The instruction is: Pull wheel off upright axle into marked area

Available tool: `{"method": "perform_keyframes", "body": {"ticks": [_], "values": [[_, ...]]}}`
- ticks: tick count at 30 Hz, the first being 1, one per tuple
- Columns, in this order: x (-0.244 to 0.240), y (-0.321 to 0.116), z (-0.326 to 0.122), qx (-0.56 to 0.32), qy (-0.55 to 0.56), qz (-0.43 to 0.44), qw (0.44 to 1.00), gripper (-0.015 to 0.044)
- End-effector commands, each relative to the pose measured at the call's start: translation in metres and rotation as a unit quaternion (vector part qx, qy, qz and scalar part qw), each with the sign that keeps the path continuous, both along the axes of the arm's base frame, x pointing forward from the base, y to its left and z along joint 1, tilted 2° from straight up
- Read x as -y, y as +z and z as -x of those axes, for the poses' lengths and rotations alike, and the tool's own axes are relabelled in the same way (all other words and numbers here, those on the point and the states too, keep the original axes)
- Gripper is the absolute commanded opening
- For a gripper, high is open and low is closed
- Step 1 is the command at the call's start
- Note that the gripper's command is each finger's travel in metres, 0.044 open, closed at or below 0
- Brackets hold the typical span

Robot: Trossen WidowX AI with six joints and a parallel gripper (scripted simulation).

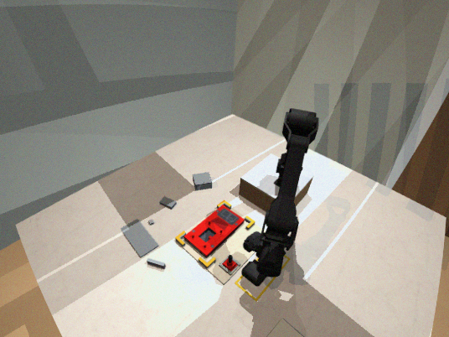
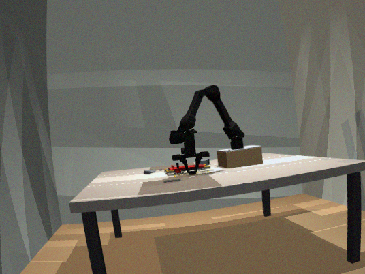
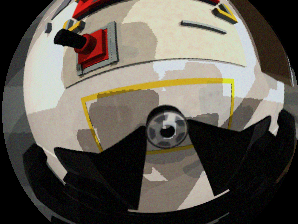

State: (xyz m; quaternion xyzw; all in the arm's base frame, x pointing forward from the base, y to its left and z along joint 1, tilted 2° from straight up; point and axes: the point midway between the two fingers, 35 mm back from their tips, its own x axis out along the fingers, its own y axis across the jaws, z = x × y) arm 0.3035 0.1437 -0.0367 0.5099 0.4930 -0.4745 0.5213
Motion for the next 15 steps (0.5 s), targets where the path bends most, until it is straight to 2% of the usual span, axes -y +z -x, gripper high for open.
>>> {"method": "perform_keyframes", "body": {"ticks": [1, 9, 15], "values": [[0.0, 0.0, 0.0, 0.0, 0.0, 0.0, 1.0, 0.0079], [0.0, 0.002, 0.0, 0.0, 0.0, 0.0, 1.0, 0.0289], [0.0, 0.051, 0.002, -0.001, -0.001, 0.001, 1.0, 0.03]]}}
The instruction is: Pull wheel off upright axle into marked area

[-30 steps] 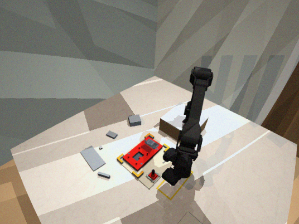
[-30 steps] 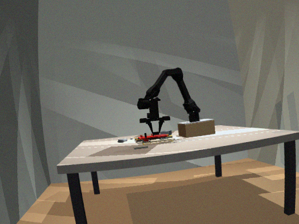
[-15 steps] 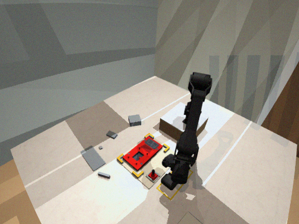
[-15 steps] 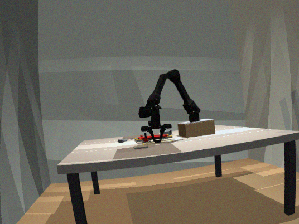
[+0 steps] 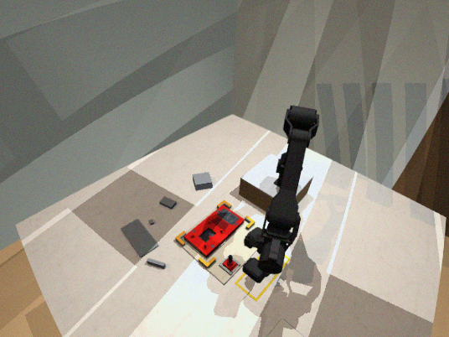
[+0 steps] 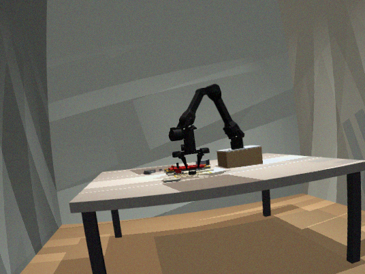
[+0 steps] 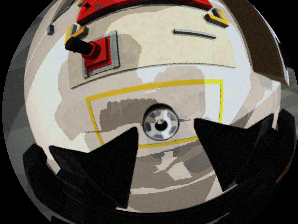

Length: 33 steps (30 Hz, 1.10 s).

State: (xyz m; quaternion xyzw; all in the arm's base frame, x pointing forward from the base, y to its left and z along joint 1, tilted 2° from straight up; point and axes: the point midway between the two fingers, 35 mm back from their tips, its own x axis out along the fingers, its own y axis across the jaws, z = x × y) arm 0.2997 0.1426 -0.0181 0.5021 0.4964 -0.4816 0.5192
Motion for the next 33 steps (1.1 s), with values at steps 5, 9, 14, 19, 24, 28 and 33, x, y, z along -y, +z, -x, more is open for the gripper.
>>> {"method": "perform_keyframes", "body": {"ticks": [5, 9, 14, 19, 24, 28, 33], "values": [[-0.001, 0.041, -0.001, 0.009, -0.002, -0.003, 1.0, 0.03], [0.005, 0.046, 0.012, 0.012, 0.001, -0.006, 1.0, 0.0405], [0.021, 0.068, 0.048, 0.009, -0.001, -0.004, 1.0, 0.044], [0.036, 0.081, 0.079, 0.006, -0.002, -0.002, 1.0, 0.044], [0.036, 0.081, 0.081, 0.006, -0.002, -0.002, 1.0, 0.044], [0.036, 0.081, 0.081, 0.006, -0.002, -0.002, 1.0, 0.044], [0.036, 0.081, 0.081, 0.006, -0.002, -0.002, 1.0, 0.044]]}}
